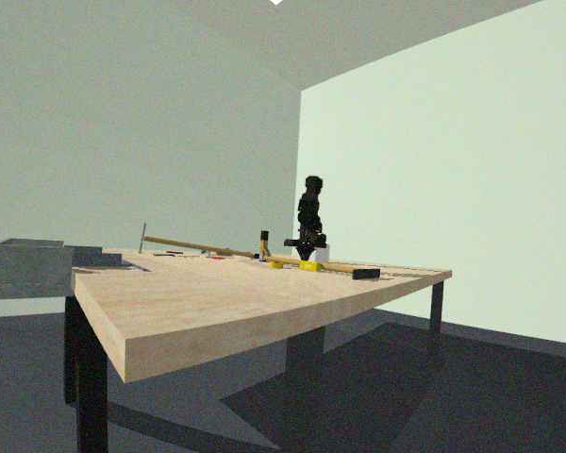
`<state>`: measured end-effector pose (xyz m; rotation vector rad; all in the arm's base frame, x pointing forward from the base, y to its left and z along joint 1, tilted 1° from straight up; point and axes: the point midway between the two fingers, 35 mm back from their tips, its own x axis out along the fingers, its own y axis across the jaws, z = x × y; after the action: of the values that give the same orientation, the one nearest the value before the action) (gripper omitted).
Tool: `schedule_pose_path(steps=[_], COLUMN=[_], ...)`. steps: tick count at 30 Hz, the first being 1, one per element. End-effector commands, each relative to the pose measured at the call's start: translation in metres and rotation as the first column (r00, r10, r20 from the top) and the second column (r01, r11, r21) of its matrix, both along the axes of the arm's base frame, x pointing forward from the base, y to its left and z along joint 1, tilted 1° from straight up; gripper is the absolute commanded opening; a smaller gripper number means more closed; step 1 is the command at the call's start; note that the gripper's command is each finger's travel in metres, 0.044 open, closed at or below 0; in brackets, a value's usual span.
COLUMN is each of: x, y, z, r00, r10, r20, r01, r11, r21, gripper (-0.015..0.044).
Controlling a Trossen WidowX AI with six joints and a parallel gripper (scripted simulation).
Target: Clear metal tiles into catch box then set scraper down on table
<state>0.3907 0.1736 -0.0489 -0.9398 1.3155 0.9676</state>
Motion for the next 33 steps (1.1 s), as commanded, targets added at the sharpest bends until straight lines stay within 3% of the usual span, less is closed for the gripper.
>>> schedule_pose_path(steps=[1, 33], x=[0.006, 0.037], y=[0.0, -0.009], z=[0.001, 0.002], r00=[1.0, 1.0], r10=[0.005, 0.005], r20=[0.005, 0.007], r01=[-0.005, -0.005], r11=[1.0, 1.0], r21=[0.0, -0.001], gripper=[0.0, 0.0])
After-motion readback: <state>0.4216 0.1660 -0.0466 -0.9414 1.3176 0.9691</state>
